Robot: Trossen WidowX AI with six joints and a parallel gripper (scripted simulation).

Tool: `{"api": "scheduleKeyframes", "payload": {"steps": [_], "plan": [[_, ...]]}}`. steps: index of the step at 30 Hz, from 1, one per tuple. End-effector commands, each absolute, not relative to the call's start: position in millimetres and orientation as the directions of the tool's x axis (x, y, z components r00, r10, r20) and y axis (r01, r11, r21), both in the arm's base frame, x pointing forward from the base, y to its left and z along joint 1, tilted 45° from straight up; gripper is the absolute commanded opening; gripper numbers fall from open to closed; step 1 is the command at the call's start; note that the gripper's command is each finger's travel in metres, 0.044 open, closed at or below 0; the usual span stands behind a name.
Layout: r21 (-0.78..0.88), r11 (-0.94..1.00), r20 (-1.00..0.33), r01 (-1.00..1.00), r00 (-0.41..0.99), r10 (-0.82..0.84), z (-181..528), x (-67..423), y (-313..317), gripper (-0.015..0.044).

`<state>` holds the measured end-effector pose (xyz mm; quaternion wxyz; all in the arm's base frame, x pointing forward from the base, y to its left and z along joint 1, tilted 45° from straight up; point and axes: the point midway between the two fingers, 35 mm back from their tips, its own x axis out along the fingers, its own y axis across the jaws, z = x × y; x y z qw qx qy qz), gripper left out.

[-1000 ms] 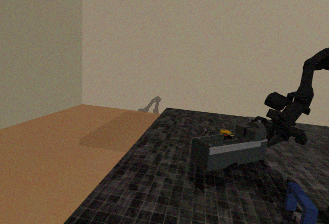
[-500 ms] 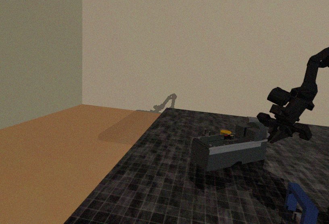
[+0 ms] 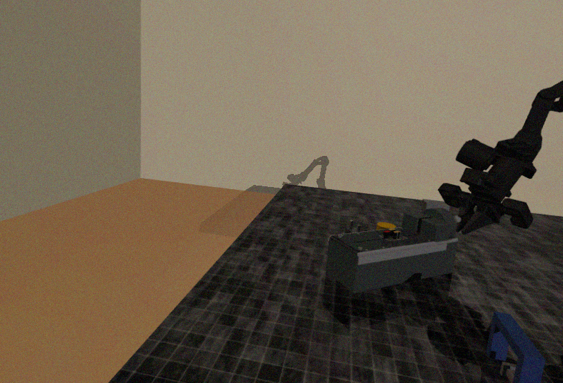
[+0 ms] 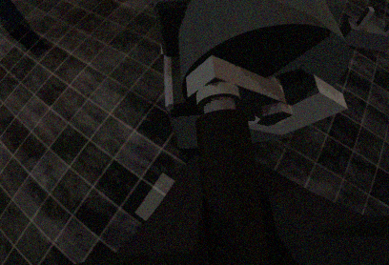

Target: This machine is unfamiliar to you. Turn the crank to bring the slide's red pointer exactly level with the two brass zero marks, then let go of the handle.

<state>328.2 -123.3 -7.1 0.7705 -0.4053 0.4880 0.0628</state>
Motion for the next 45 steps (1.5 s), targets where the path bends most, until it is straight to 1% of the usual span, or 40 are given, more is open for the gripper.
{"api": "scheduleKeyframes", "payload": {"steps": [1,45], "plan": [[-0.571,0.662,-0.796,-0.487,0.526,-0.299,2,332,-122,0.0],[-0.571,0.661,-0.795,-0.486,0.527,-0.3,15,340,-128,0.0]]}}
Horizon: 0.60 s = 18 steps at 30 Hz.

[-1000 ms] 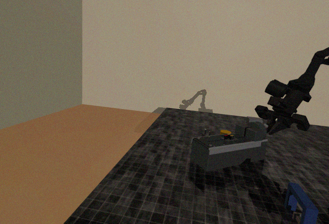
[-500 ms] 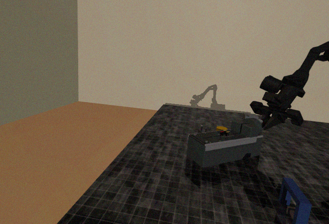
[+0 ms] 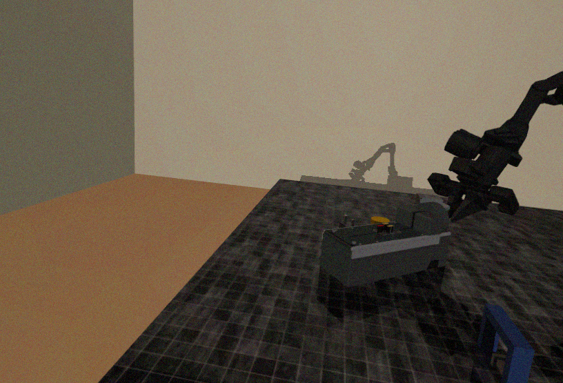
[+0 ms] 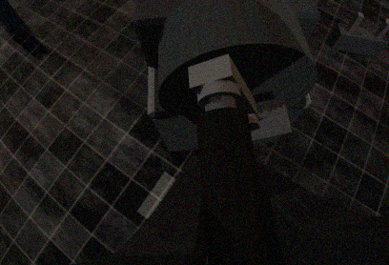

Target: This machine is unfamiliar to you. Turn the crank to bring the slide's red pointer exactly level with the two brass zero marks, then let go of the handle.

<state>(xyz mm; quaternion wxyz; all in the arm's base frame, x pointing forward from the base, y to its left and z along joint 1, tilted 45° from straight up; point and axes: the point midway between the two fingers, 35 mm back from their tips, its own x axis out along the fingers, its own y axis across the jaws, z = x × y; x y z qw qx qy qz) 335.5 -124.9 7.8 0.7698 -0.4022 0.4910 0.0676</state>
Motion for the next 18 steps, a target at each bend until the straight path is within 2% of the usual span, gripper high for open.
{"api": "scheduleKeyframes", "payload": {"steps": [1,18], "plan": [[-0.571,0.661,-0.795,-0.486,0.527,-0.3,15.5,339.9,-127.8,0.0],[-0.571,0.661,-0.795,-0.486,0.527,-0.3,16.5,340.7,-128.8,0.0]]}}
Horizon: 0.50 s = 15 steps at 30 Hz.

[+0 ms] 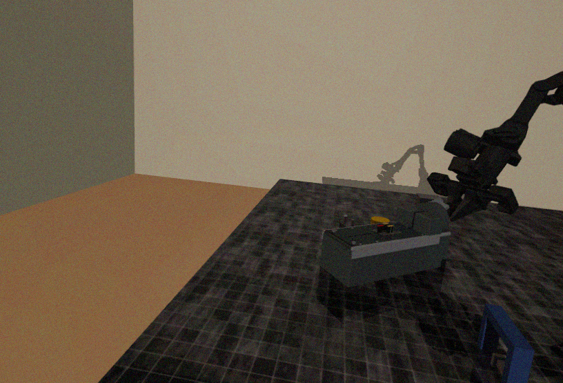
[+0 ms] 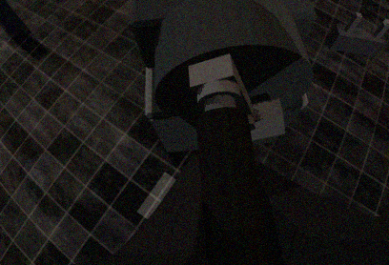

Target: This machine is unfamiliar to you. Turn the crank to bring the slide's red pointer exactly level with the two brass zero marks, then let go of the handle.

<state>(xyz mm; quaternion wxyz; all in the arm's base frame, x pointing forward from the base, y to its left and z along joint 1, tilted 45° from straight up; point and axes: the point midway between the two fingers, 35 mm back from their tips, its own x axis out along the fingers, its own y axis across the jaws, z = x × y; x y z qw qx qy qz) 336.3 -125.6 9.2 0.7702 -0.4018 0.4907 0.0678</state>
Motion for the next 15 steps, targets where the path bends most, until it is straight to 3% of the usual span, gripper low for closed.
{"api": "scheduleKeyframes", "payload": {"steps": [1,15], "plan": [[-0.571,0.661,-0.795,-0.486,0.527,-0.3,16.6,340.7,-129.0,0.0],[-0.571,0.661,-0.795,-0.486,0.527,-0.3,17.3,341.3,-129.8,0.0]]}}
